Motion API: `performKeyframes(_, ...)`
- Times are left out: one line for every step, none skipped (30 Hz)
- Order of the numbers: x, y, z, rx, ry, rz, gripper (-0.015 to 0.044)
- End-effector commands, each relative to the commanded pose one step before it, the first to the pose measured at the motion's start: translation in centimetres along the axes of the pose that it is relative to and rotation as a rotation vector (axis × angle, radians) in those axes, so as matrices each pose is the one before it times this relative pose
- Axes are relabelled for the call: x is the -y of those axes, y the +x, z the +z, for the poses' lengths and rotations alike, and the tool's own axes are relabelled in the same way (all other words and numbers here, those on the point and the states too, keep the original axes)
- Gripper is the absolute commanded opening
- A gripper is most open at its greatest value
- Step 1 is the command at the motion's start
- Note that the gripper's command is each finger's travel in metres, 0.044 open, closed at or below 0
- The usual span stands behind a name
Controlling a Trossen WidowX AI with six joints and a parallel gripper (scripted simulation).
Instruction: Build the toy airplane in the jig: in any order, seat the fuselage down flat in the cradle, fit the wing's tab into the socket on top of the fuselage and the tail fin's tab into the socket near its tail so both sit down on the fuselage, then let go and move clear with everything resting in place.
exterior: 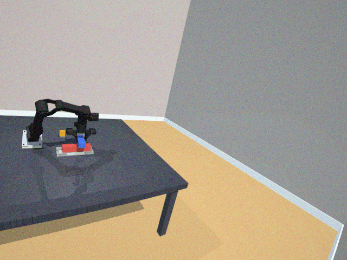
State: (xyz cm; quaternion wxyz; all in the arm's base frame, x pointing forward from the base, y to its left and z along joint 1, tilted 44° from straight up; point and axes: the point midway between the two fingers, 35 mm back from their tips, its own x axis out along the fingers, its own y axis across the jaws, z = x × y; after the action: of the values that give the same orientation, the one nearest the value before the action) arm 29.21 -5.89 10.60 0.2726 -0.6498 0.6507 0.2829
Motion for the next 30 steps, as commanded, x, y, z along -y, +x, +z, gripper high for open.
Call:
performKeyframes(-0.013, -0.035, 0.021, -0.00021, 0.0004, 0.00045, 0.0247)
performKeyframes(0.0, 0.0, 0.0, 0.0, 0.0, 0.0, 0.0273)
performKeyframes(0.0, 0.0, 0.0, 0.0, 0.0, 0.0, 0.03)
performKeyframes(0.0, 0.0, 0.0, 0.0, 0.0, 0.0, 0.0326)
performKeyframes(0.0, 0.0, 0.0, 0.0, 0.0, 0.0, 0.0352)
performKeyframes(0.0, 0.0, 0.0, 0.0, 0.0, 0.0, 0.0378)
performKeyframes(0.0, 0.0, 0.0, 0.0, 0.0, 0.0, 0.0405)
performKeyframes(0.0, 0.0, 0.0, 0.0, 0.0, 0.0, 0.0431)
performKeyframes(0.0, 0.0, 0.0, 0.0, 0.0, 0.0, 0.044)
performKeyframes(0.0, 0.0, 0.0, 0.0, 0.0, 0.0, 0.044)
performKeyframes(0.0, 0.0, 0.0, 0.0, 0.0, 0.0, 0.044)
performKeyframes(0.0, 0.0, 0.0, 0.0, 0.0, 0.0, 0.044)
performKeyframes(0.0, 0.0, 0.0, 0.0, 0.0, 0.0, 0.044)
performKeyframes(0.0, 0.0, 0.0, 0.0, 0.0, 0.0, 0.044)
performKeyframes(0.036, -0.23, 0.012, 0.00043, -0.0001, -0.00023, 0.044)
performKeyframes(0.096, -0.693, 0.034, 0.00116, -0.0002, -0.00062, 0.044)
performKeyframes(0.118, -1.163, 0.049, 0.00146, -0.0003, -0.00085, 0.044)
performKeyframes(0.072, -1.424, 0.045, 0.00095, -0.0003, -0.00078, 0.044)
performKeyframes(-0.004, -1.431, 0.026, 0.00003, -0.0002, -0.00055, 0.044)
performKeyframes(-0.079, -1.434, 0.003, -0.0009, -0.0001, -0.00038, 0.044)
performKeyframes(-0.121, -1.179, -0.018, -0.00145, 0.0, -0.00024, 0.044)
performKeyframes(-0.096, -0.706, -0.021, -0.00118, 0.0, -0.00012, 0.044)
performKeyframes(-0.036, -0.235, -0.009, -0.00045, 0.0, -0.00004, 0.044)
performKeyframes(0.0, 0.0, 0.0, 0.0, 0.0, 0.0, 0.044)
performKeyframes(0.212, -0.002, 0.003, 0.00001, 0.0001, -0.00011, 0.044)
performKeyframes(0.149, -0.001, 0.002, 0.0, 0.0001, -0.00007, 0.044)
performKeyframes(0.0, 0.0, 0.0, 0.0, 0.0, 0.0, 0.044)
performKeyframes(0.0, 0.0, -0.001, 0.00001, 0.0151, 0.0, 0.044)
performKeyframes(0.001, 0.0, -0.003, 0.00002, 0.0452, -0.00001, 0.044)
performKeyframes(0.002, 0.0, -0.005, 0.00003, 0.0754, -0.00001, 0.044)
